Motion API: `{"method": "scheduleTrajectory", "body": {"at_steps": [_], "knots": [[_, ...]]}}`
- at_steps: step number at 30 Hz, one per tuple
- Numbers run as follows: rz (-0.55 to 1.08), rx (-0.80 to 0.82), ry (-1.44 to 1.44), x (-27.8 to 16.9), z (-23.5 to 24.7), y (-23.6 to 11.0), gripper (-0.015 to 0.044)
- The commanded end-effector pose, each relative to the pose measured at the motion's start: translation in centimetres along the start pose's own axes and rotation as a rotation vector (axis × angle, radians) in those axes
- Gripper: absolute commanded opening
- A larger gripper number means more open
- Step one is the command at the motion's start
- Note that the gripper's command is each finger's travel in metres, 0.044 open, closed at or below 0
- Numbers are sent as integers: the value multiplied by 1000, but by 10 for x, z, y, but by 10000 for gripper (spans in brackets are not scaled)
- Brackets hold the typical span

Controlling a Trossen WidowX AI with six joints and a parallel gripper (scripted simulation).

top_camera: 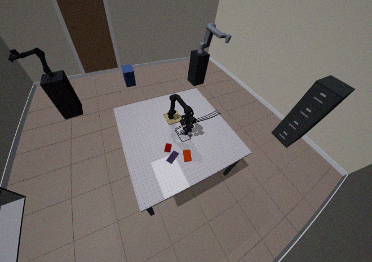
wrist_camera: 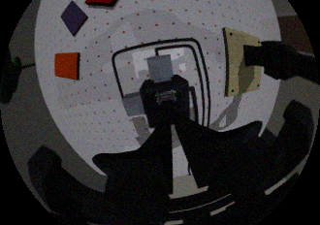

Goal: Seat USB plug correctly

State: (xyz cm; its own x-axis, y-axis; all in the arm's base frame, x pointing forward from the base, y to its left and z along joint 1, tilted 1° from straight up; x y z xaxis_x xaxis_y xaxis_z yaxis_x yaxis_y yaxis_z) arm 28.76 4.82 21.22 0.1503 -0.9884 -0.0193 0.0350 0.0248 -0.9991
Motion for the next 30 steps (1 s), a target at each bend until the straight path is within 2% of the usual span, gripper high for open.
{"method": "scheduleTrajectory", "body": {"at_steps": [1,30], "knots": [[5,-2,-4,0,0,2,0],[9,-1,-7,-1,0,5,0]]}}
Point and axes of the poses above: the point midway between the two fingers, 35 mm back from their tips, its own y axis out along the fingers, its own z axis across the jaws, x = y × z, the point moved 6 cm from there along -y, back along the fingers, and after that the axes turned 12 degrees about -y, right-handed, at the moved point
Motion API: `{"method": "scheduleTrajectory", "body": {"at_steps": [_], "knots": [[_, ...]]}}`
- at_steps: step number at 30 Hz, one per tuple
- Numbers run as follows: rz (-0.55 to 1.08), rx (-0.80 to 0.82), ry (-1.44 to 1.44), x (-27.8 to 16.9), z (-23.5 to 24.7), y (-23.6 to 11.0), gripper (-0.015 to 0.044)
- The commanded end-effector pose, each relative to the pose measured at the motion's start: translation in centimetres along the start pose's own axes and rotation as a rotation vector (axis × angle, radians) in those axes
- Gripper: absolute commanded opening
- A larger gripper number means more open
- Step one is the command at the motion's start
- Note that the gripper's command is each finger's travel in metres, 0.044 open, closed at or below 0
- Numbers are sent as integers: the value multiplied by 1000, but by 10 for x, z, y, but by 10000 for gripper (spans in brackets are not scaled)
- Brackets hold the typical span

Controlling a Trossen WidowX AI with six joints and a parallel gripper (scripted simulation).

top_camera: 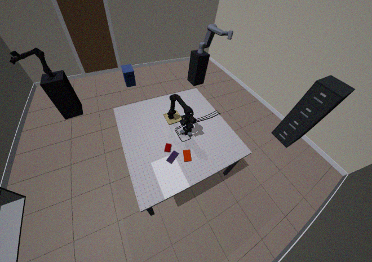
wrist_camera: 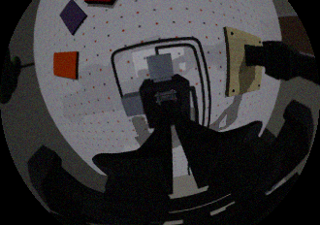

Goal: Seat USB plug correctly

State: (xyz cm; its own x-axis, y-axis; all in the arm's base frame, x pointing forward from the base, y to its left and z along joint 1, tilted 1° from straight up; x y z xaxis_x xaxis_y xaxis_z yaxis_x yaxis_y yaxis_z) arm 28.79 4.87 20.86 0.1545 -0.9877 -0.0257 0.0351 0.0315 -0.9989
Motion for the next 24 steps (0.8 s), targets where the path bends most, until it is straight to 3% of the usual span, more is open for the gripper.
{"method": "scheduleTrajectory", "body": {"at_steps": [1,24], "knots": [[3,-3,-3,0,0,2,0],[3,-3,-3,0,0,4,0]]}}
Point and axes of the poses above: the point midway between the two fingers, 35 mm back from their tips, its own y axis out along the fingers, its own z axis across the jaws, x = y × z, the point moved 6 cm from there along -y, back along the fingers, and after that the axes turned 12 degrees about -y, right-handed, at the moved point
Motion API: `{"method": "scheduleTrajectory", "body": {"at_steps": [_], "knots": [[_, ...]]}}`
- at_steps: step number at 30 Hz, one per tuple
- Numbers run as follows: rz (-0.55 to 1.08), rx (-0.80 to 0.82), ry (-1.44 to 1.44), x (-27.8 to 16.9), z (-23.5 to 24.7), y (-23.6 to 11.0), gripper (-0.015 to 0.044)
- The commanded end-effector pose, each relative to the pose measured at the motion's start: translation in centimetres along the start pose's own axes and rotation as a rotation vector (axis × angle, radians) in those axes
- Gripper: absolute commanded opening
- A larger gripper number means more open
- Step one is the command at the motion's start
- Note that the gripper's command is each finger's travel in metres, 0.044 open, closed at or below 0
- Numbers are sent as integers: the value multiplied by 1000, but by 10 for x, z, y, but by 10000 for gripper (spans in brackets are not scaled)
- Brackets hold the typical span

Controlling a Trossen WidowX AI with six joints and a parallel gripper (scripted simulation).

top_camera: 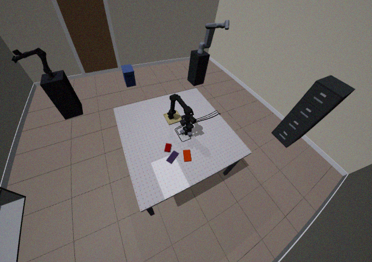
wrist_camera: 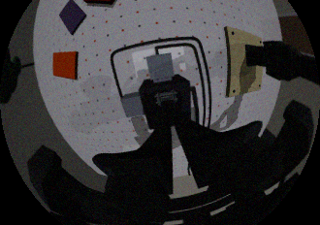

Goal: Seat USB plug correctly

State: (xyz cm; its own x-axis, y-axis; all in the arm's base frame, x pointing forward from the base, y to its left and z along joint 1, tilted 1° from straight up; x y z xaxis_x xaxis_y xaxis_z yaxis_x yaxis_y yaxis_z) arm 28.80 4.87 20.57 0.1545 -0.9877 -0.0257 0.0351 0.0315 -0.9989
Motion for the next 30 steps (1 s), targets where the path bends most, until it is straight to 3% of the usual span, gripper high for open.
{"method": "scheduleTrajectory", "body": {"at_steps": [1,30], "knots": [[3,-2,-3,0,0,2,0],[3,-2,-3,0,0,5,0]]}}
Point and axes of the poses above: the point midway between the two fingers, 35 mm back from their tips, its own y axis out along the fingers, its own z axis across the jaws, x = y × z, the point moved 6 cm from there along -y, back along the fingers, and after that the axes turned 12 degrees about -y, right-handed, at the moved point
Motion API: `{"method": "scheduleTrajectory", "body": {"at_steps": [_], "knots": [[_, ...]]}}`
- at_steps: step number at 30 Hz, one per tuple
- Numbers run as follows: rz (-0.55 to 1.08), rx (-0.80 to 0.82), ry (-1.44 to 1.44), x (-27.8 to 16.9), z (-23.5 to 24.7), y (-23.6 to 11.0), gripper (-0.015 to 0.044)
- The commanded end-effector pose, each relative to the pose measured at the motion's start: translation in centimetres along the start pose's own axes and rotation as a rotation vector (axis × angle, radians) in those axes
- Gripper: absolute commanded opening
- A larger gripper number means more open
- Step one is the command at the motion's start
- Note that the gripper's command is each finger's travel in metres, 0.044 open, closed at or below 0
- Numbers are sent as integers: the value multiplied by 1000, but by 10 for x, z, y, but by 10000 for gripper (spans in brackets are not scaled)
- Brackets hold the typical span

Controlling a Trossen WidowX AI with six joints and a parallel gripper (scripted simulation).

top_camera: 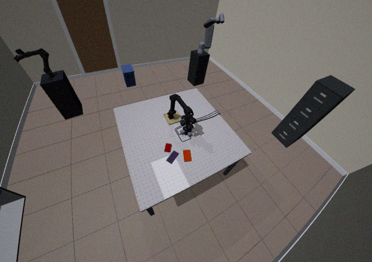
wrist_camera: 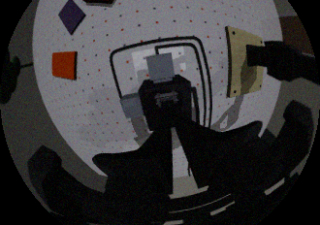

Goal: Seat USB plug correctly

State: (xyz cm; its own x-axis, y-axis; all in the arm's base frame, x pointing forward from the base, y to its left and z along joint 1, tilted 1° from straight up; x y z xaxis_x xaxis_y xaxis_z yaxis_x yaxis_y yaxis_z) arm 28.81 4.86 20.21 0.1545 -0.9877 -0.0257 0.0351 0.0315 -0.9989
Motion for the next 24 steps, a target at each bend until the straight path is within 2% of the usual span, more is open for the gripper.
{"method": "scheduleTrajectory", "body": {"at_steps": [1,24], "knots": [[3,-2,-3,0,0,1,0],[3,-2,-3,0,0,4,0]]}}
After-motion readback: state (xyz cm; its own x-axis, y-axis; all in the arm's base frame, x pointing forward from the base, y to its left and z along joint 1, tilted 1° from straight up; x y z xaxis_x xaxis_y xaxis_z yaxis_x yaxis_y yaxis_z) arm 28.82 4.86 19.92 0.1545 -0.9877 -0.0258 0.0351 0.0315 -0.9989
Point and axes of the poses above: the point midway between the two fingers, 35 mm back from their tips, its own y axis out along the fingers, its own z axis across the jaws, x = y × z, the point moved 6 cm from there along -y, back along the fingers, and after that the axes turned 12 degrees about -y, right-handed, at the moved point
